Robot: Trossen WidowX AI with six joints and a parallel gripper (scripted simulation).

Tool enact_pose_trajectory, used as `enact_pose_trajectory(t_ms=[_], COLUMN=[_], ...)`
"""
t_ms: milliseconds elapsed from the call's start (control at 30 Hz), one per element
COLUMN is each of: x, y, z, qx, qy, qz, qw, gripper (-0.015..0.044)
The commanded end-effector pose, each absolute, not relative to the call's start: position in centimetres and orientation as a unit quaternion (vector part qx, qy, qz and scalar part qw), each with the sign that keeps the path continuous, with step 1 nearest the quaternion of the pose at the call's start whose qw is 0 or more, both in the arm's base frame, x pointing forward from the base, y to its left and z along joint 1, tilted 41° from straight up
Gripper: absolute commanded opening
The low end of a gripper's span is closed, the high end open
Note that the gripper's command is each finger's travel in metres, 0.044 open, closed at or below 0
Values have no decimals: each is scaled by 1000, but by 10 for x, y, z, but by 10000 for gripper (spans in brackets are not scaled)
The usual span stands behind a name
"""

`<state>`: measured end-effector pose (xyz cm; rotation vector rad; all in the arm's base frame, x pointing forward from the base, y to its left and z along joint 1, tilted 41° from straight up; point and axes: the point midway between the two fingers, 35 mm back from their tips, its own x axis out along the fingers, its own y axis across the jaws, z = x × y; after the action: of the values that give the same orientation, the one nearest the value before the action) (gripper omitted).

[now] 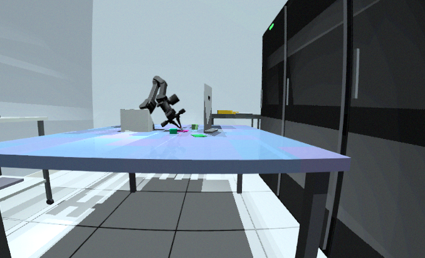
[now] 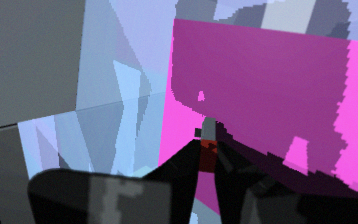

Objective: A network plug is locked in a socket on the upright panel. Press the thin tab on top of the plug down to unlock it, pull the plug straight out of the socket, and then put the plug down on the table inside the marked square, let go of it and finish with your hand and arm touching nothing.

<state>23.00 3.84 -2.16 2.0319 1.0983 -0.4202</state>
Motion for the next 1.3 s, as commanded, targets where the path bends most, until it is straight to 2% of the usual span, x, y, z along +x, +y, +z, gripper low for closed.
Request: enact_pose_trajectory(t_ms=[0,100,300,1267], x=[230,230,230,220], y=[38,38,38,27], z=[-22,-22,-22,-13], qx=[798,798,798,797], qy=[432,432,432,432], qz=[-165,-165,-165,-169], qw=[387,387,387,387], gripper=[0,0,156,156])
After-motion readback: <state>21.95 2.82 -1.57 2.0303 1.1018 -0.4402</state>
